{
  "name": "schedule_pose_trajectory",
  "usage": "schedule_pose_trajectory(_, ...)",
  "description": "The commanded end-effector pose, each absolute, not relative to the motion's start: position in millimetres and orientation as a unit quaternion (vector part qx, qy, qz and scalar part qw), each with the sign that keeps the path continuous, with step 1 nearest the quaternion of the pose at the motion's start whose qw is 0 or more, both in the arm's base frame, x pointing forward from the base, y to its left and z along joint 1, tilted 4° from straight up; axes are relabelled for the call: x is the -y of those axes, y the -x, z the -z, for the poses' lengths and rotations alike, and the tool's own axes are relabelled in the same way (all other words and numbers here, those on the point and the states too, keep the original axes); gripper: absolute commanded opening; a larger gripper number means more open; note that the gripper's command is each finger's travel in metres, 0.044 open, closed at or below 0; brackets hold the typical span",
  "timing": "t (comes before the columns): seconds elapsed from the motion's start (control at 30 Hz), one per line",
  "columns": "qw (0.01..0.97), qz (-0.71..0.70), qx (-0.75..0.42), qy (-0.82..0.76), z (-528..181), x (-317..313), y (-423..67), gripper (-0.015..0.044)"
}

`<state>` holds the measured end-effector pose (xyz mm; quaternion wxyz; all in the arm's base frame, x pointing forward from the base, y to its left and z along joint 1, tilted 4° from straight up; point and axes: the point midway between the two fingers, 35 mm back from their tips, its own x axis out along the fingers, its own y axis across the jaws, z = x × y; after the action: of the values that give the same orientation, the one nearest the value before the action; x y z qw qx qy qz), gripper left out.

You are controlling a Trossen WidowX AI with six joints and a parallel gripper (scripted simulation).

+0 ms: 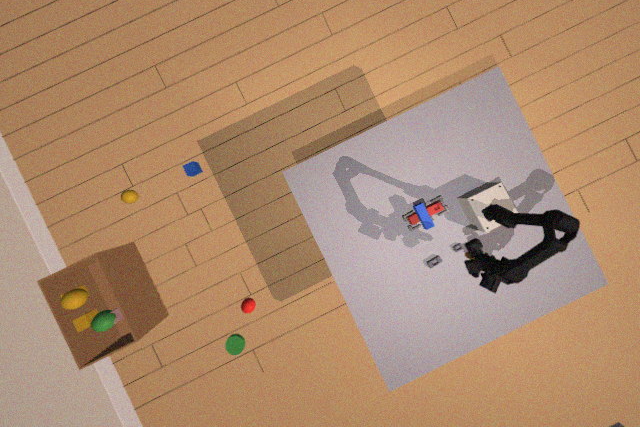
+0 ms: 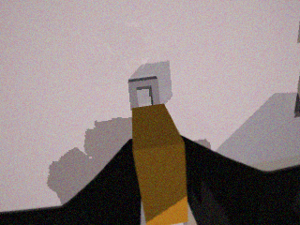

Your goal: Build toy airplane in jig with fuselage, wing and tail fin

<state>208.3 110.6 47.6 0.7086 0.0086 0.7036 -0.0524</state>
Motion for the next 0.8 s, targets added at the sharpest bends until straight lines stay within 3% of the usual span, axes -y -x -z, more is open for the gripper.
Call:
schedule_pose_trajectory(0.0, 0.712, 0.051, -0.7, -0.013, -60, -112, -208, 0.0)
schedule_pose_trajectory(0.77, 0.712, 0.051, -0.7, -0.015, -82, -77, -219, 0.0)
